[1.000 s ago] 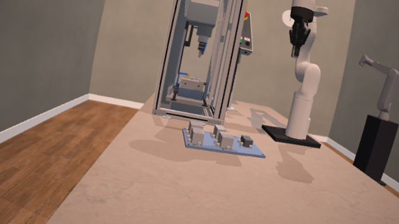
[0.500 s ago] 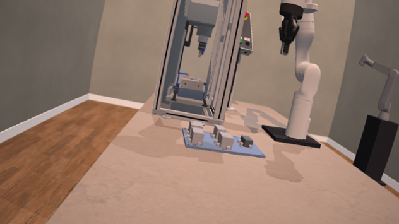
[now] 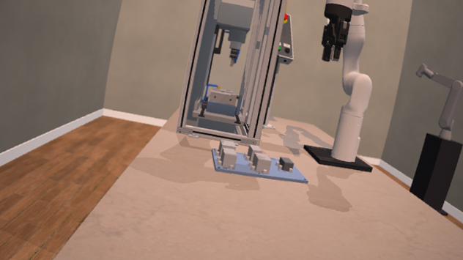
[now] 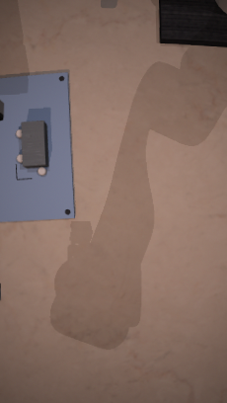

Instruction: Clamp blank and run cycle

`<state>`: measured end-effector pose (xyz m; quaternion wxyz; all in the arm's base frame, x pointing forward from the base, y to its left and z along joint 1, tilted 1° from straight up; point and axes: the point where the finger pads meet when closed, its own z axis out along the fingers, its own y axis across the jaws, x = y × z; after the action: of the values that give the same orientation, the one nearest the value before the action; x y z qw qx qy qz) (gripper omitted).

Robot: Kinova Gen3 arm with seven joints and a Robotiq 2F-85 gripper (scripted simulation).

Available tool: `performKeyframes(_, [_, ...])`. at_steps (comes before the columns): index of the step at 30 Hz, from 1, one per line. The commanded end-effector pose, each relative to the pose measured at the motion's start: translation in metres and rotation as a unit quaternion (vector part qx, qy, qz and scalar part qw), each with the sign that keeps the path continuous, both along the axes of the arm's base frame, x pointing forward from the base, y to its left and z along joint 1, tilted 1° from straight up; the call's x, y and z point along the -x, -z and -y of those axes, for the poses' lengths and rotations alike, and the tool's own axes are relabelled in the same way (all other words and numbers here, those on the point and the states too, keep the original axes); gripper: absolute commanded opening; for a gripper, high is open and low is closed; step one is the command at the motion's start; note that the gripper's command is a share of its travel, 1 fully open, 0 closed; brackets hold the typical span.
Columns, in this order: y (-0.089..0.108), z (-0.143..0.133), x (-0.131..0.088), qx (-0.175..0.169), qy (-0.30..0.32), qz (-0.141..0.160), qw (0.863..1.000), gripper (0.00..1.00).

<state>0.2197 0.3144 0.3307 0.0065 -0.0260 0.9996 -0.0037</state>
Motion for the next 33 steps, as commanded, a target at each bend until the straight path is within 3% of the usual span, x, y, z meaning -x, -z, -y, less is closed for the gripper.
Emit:
performKeyframes(1, [-0.0005,-0.0002,0.0,-0.001,0.0,0.001,1.0,1.0])
performKeyframes(19, [-0.0005,-0.0002,0.0,-0.001,0.0,0.001,1.0,1.0])
performKeyframes(24, [-0.0005,-0.0002,0.0,-0.002,0.115,0.001,0.993,1.0])
performKeyframes(33, [-0.0005,-0.0002,0.0,-0.002,0.115,0.001,0.993,1.0])
